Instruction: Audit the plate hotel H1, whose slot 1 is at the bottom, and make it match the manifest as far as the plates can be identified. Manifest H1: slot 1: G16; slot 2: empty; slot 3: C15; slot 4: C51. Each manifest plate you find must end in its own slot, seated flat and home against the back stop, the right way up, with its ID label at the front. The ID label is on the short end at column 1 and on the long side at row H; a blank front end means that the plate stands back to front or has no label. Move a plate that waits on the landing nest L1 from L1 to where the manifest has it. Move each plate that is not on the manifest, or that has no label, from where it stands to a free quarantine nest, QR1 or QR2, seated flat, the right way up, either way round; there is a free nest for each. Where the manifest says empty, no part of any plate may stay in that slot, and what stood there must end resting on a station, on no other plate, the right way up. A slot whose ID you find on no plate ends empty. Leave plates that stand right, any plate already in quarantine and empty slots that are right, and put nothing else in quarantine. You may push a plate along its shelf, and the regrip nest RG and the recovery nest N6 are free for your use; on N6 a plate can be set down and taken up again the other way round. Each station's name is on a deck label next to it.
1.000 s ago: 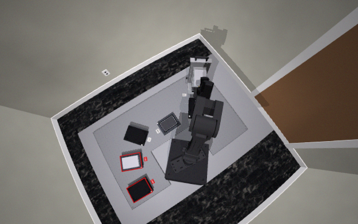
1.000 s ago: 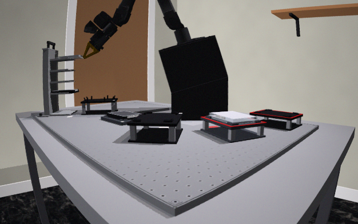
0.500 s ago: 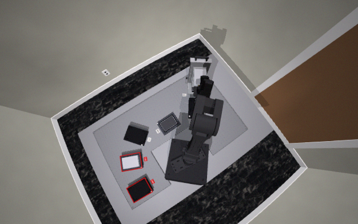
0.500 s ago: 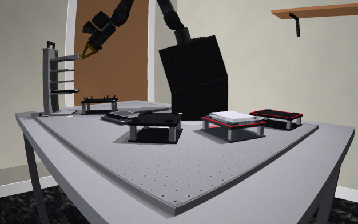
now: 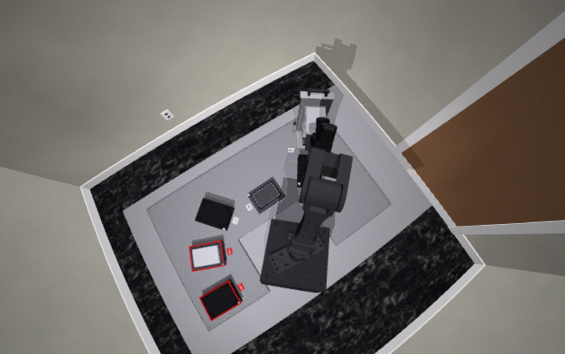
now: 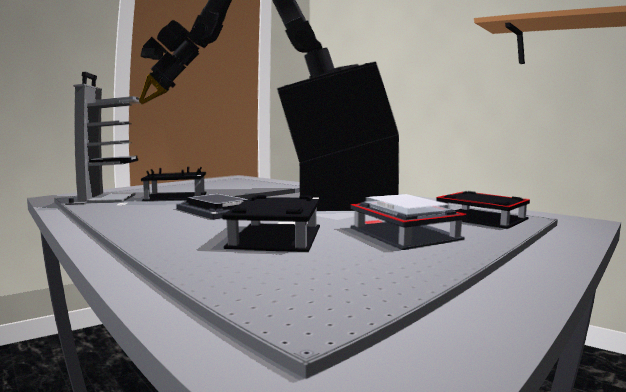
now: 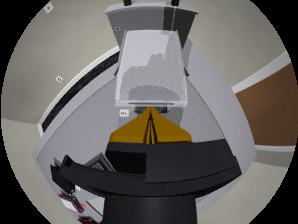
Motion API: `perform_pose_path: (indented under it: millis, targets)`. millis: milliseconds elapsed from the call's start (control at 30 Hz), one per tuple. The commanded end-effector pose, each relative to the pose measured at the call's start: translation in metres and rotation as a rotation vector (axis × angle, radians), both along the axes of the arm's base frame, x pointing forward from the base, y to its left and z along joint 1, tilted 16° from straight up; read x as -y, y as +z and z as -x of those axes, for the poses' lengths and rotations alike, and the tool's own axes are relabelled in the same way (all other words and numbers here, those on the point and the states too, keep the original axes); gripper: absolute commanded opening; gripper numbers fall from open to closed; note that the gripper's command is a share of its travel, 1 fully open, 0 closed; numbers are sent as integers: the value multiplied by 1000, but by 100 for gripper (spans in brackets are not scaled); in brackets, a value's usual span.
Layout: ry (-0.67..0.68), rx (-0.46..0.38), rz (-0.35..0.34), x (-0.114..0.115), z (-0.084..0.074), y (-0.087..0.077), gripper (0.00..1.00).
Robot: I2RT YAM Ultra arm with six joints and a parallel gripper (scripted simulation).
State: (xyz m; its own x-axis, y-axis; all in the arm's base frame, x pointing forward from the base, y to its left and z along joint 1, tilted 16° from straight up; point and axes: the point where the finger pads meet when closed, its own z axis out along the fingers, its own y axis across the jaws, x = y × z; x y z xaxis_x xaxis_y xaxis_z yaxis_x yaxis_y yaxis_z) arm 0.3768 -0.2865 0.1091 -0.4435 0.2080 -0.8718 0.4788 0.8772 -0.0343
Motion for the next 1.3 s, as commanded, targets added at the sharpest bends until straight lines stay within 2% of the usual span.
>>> perform_pose_path:
  millis: [0,1267]
  targets:
    - [-1,18,15,3,-3,10,0]
    - [-1,19,15,12,-20,16,0]
